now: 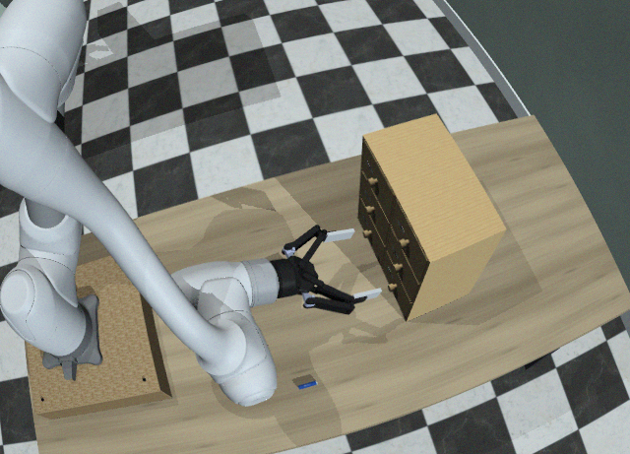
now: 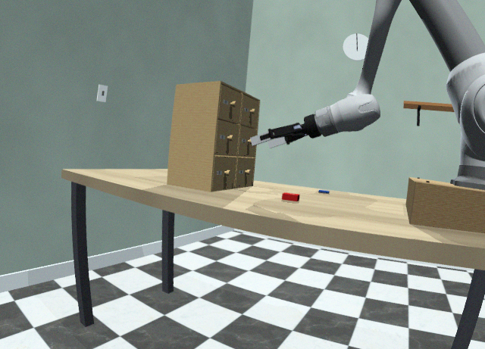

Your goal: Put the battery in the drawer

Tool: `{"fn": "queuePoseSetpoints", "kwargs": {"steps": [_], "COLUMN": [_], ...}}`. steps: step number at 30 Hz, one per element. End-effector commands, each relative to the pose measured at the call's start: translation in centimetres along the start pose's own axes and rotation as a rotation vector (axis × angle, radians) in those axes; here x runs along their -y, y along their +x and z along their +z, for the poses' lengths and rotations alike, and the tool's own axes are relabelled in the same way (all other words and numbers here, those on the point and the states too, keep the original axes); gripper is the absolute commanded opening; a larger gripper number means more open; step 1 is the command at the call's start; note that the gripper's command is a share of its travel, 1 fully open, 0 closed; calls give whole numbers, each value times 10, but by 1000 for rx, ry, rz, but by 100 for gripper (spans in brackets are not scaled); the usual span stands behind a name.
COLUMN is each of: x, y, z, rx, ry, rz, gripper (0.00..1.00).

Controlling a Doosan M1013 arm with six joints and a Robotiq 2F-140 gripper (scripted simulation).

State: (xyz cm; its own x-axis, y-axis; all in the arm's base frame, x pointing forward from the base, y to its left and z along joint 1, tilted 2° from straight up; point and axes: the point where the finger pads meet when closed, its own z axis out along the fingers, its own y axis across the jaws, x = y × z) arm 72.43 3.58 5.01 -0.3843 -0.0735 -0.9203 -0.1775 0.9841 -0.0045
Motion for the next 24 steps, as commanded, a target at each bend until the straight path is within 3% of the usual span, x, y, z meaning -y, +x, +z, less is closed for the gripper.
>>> {"fn": "queuePoseSetpoints", "kwargs": {"steps": [1, 17, 24], "x": [-4, -4, -4], "y": [0, -7, -12], "z": [-3, -19, -32], "rx": [-21, -176, -299], "ry": [-6, -5, -8], "rz": [0, -1, 0], "gripper": [100, 100, 100]}}
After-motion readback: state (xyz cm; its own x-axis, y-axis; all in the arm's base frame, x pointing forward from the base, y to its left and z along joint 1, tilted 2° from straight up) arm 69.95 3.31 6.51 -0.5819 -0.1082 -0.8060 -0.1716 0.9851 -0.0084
